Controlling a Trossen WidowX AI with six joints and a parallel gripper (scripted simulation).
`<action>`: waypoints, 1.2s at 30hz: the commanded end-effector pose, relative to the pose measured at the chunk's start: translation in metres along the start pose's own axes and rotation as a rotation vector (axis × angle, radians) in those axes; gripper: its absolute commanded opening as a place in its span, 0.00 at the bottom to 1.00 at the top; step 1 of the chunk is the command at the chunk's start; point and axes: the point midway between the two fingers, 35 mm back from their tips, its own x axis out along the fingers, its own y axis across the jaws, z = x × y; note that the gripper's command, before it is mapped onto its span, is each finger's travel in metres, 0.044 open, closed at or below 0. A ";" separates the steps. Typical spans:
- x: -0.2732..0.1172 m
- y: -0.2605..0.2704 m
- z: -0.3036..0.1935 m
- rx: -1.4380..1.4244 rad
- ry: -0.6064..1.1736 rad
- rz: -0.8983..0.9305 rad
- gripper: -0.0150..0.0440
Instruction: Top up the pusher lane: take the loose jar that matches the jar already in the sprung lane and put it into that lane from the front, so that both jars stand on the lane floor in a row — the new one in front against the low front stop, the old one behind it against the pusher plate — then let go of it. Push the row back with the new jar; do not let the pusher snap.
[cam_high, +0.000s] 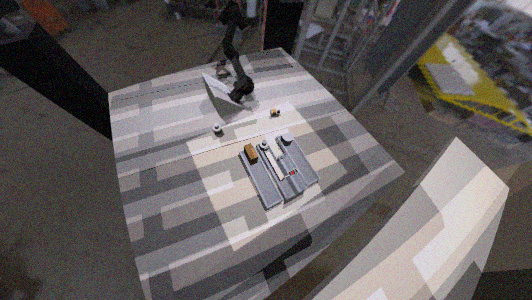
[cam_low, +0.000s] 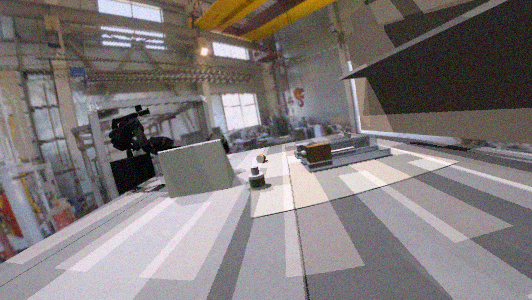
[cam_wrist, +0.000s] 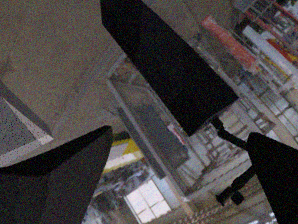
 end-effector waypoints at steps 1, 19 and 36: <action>0.000 0.000 -0.001 0.001 0.002 -0.002 0.98; -0.027 0.076 -0.246 0.311 0.415 -0.026 1.00; -0.110 0.198 -0.410 0.474 0.850 0.036 1.00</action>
